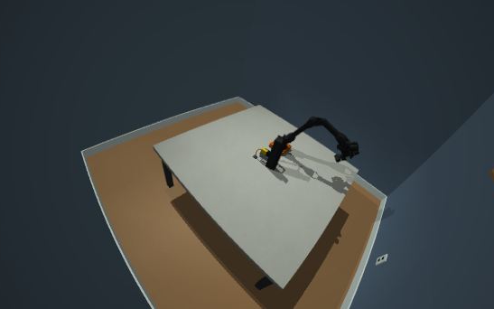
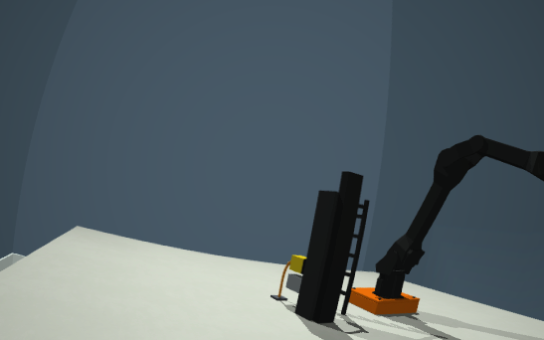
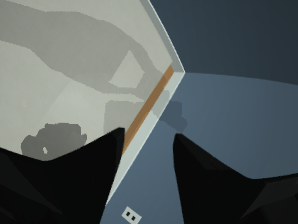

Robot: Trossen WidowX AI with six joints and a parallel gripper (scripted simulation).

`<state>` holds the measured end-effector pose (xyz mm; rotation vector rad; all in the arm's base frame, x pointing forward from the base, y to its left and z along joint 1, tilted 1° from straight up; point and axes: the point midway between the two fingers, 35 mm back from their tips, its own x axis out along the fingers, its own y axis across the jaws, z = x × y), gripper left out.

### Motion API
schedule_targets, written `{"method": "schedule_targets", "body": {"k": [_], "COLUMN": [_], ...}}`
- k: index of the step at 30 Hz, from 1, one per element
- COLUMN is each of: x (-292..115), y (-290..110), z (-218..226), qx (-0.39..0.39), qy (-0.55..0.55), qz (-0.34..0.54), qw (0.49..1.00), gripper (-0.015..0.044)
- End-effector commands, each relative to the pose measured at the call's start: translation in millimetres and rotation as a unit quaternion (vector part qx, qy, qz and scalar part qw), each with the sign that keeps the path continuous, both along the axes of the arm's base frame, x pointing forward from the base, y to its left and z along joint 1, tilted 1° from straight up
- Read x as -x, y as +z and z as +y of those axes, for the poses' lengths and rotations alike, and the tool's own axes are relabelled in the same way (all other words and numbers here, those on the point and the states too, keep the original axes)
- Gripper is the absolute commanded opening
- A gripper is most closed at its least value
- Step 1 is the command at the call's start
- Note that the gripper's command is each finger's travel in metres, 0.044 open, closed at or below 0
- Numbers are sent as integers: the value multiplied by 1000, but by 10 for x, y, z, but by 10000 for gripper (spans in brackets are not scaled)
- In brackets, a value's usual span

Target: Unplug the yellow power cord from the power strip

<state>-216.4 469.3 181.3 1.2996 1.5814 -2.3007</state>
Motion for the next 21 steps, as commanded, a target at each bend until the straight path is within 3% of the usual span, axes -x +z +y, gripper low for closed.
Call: {"method": "schedule_targets", "body": {"k": [1,6,11,16,21], "x": [-722,-1525,-2289,-3005,-3723], "y": [-60,-108,-155,-201,-251], "z": [135,158,48,-185,-573], "qx": [74,148,209,257,291], "qy": [-144,-304,-453,-588,-713], "qz": [20,57,103,154,216], "qw": [987,939,860,752,600], "gripper": [160,160,160,160,160]}}
